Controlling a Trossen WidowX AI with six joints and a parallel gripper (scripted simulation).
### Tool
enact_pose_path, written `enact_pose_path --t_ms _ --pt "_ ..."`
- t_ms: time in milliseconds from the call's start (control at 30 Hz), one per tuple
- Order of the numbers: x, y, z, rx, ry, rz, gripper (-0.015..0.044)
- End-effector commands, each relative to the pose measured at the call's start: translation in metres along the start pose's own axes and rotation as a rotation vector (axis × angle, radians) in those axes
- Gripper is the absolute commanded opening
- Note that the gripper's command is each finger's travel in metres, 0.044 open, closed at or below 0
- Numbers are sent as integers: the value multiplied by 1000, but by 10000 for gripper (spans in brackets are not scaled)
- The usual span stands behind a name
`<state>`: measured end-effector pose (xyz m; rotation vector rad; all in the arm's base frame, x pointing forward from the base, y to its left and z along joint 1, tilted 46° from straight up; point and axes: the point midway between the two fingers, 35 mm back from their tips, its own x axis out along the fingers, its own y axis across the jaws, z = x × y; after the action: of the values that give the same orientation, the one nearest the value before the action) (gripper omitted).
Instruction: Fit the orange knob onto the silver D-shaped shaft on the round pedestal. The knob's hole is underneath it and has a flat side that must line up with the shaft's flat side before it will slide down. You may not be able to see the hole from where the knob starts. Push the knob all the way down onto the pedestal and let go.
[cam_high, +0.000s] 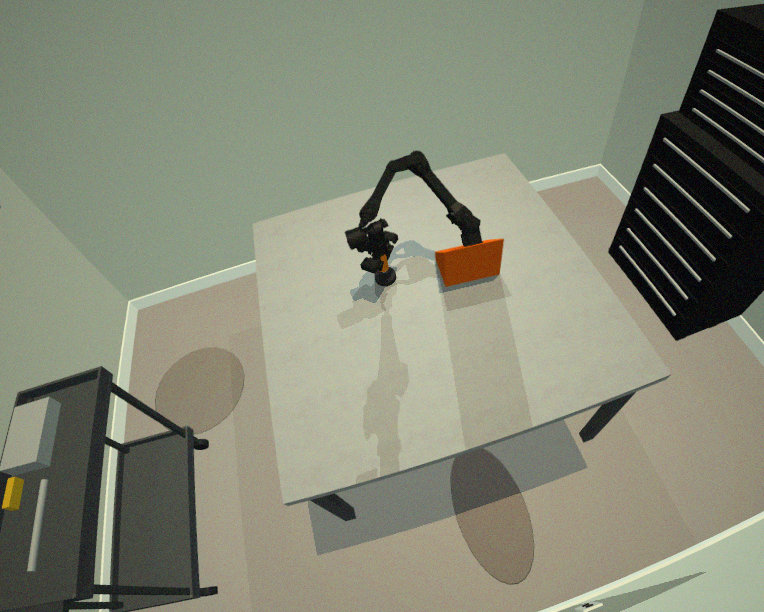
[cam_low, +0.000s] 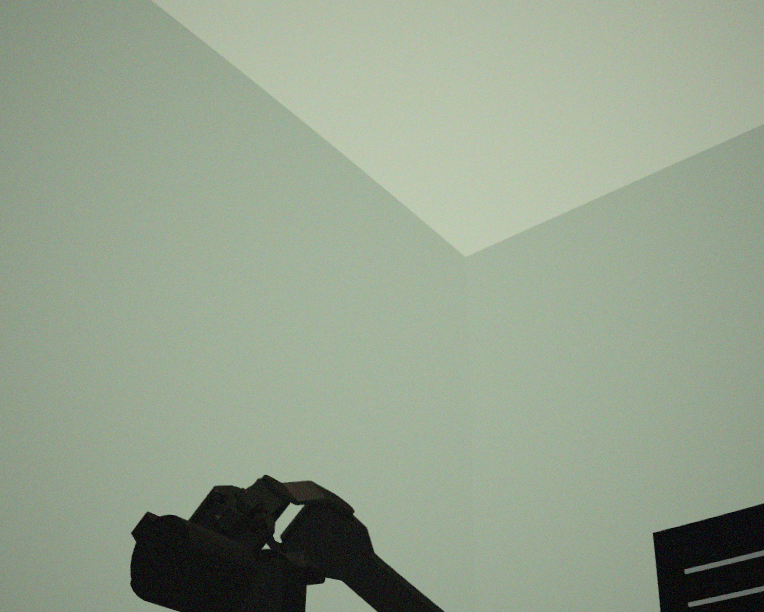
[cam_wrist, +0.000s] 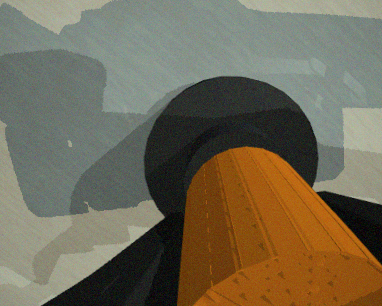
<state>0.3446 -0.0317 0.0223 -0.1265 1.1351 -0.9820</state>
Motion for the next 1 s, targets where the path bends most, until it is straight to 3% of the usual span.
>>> enact_pose_path --t_ms 0,233,467,967 --pt "0 0 1 -1 -4 0 0" --pt "-5 1 1 -10 -3 0 0" --pt "-3 2 0 -211 -3 0 0" --pt "0 0 0 -211 -3 0 0"
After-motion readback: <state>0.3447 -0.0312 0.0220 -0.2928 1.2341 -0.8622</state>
